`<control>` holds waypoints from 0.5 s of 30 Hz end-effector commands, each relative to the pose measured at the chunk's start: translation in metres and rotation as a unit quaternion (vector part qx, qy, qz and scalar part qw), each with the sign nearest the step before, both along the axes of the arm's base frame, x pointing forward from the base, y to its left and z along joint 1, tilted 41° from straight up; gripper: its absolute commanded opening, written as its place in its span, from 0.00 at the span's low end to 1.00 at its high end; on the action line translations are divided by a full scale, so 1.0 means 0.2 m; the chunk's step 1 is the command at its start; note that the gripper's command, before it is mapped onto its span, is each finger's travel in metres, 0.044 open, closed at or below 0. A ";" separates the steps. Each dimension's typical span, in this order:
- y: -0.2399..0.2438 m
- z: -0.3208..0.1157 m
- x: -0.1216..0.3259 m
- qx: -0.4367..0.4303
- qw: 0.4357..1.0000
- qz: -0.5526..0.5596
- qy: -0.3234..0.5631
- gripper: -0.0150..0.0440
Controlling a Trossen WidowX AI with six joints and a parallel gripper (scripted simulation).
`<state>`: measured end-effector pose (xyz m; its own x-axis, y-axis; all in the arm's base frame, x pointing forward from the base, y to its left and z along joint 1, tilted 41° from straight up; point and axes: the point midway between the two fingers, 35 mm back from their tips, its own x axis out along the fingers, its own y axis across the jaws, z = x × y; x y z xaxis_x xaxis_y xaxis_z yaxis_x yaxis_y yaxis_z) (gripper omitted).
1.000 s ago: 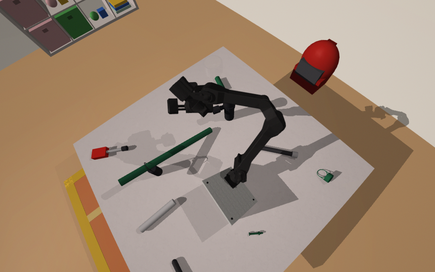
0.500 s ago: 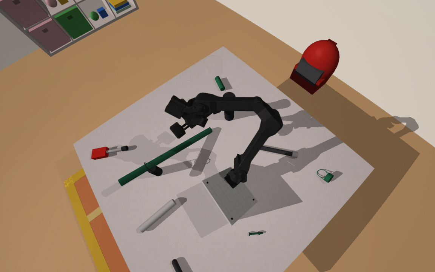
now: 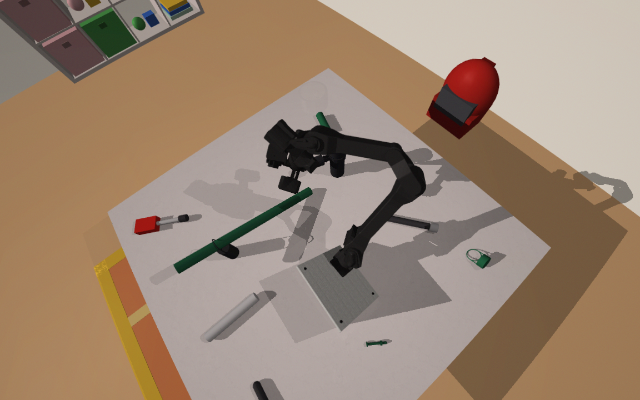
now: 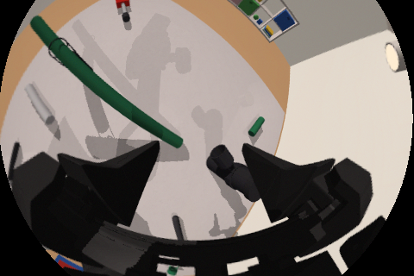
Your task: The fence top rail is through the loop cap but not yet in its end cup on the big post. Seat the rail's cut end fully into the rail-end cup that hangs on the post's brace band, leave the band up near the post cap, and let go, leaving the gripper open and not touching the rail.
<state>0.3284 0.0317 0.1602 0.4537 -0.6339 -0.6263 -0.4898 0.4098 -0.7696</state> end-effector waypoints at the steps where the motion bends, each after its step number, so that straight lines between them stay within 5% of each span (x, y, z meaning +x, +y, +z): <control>1: -0.30 0.18 0.00 -0.158 0.961 0.144 0.173 1.00; 15: -0.35 0.22 -0.01 -0.187 0.945 0.168 0.208 1.00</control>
<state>0.3275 -0.0325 0.1996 0.4339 -0.7017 -0.5651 -0.8145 -0.0375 -0.5789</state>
